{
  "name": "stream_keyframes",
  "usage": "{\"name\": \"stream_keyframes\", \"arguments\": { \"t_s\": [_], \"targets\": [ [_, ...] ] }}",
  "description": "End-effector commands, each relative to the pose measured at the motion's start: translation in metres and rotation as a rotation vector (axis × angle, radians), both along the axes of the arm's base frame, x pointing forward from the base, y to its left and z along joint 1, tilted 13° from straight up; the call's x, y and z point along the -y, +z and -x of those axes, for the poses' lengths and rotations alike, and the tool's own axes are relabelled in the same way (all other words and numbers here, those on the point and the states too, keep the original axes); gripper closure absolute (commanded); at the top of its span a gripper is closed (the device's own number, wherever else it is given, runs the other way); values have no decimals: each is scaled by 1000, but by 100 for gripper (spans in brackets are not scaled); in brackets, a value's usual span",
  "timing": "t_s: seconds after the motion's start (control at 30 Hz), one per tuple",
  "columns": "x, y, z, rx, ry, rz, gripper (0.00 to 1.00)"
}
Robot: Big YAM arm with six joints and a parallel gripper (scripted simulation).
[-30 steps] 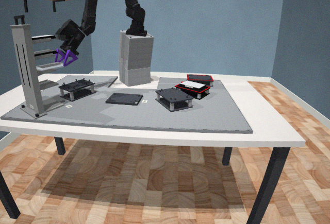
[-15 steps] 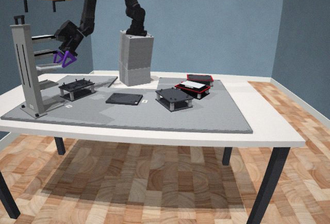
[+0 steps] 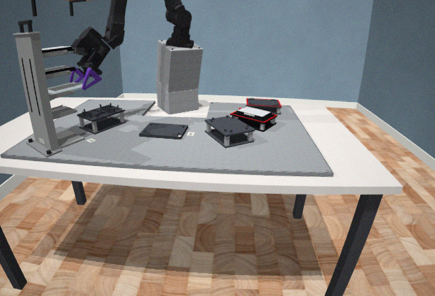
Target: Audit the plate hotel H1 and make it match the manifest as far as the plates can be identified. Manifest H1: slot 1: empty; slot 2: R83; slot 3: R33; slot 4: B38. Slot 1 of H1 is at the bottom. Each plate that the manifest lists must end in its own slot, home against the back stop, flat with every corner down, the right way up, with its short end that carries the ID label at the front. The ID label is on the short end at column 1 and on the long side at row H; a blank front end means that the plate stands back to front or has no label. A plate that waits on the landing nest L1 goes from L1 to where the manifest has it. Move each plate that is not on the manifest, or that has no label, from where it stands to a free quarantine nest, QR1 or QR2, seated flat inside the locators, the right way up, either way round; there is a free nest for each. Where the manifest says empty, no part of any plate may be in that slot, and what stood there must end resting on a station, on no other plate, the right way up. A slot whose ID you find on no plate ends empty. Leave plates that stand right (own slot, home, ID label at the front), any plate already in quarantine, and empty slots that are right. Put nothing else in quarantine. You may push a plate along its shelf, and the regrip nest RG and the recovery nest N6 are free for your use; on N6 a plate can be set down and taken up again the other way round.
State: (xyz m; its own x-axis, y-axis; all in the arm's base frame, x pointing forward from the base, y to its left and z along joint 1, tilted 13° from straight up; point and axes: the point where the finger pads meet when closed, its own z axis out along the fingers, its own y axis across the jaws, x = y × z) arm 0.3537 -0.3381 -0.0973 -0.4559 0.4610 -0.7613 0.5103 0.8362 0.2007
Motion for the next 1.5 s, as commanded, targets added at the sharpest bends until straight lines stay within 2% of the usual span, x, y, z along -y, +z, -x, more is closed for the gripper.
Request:
{"name": "stream_keyframes", "arguments": {
  "t_s": [0.0, 0.27, 0.3, 0.43, 0.5, 0.53, 0.67, 0.93, 1.13, 1.23, 1.47],
  "targets": [
    [8, 7, -6, 16, -3, 19, 0],
    [8, 7, -6, 16, -3, 19, 0],
    [8, 18, 5, 8, -7, 17, 0],
    [8, 23, 8, 26, -7, 43, 0],
    [-2, 6, 12, 5, 1, 14, 0],
    [-4, 6, 14, 4, 2, 14, 0],
    [1, 14, 17, 14, -8, 29, 0],
    [-6, 18, 25, 23, -2, 39, 0],
    [-11, 16, 35, 21, -6, 37, 0],
    [-18, 16, 30, 21, 15, 38, 0],
    [-19, 13, 47, 18, -6, 34, 0]
  ]
}}
